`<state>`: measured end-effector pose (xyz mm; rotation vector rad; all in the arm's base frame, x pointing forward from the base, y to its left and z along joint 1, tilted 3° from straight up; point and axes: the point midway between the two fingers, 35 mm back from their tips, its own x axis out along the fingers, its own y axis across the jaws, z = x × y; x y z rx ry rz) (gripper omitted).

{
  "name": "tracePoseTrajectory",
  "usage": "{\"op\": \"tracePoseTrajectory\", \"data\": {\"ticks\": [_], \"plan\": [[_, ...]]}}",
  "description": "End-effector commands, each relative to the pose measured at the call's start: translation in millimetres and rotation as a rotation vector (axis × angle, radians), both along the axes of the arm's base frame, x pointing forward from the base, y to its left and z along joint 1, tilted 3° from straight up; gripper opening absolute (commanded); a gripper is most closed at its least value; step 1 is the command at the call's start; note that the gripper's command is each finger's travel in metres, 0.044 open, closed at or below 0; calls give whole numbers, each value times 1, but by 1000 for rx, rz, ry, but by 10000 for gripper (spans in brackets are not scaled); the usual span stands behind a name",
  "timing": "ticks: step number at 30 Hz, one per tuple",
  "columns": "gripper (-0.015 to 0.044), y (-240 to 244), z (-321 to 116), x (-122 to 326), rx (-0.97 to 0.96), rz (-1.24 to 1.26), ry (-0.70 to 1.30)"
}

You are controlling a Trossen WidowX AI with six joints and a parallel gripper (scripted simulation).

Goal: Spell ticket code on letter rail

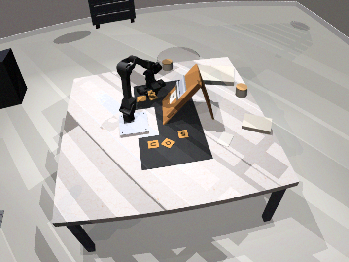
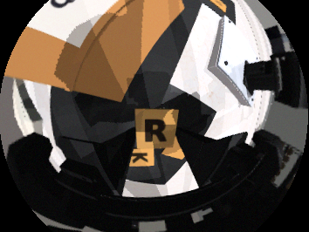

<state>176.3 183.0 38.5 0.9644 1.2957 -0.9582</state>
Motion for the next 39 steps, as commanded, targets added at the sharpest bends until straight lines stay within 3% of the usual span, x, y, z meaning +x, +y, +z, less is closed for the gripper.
{"op": "tracePoseTrajectory", "data": {"ticks": [1, 21, 39], "plan": [[0, 0, 3, 1, 3, -4, -6], [0, 35, 41, 79, -117, 507, -352], [0, 58, 105, 151, -466, 895, -635]]}}
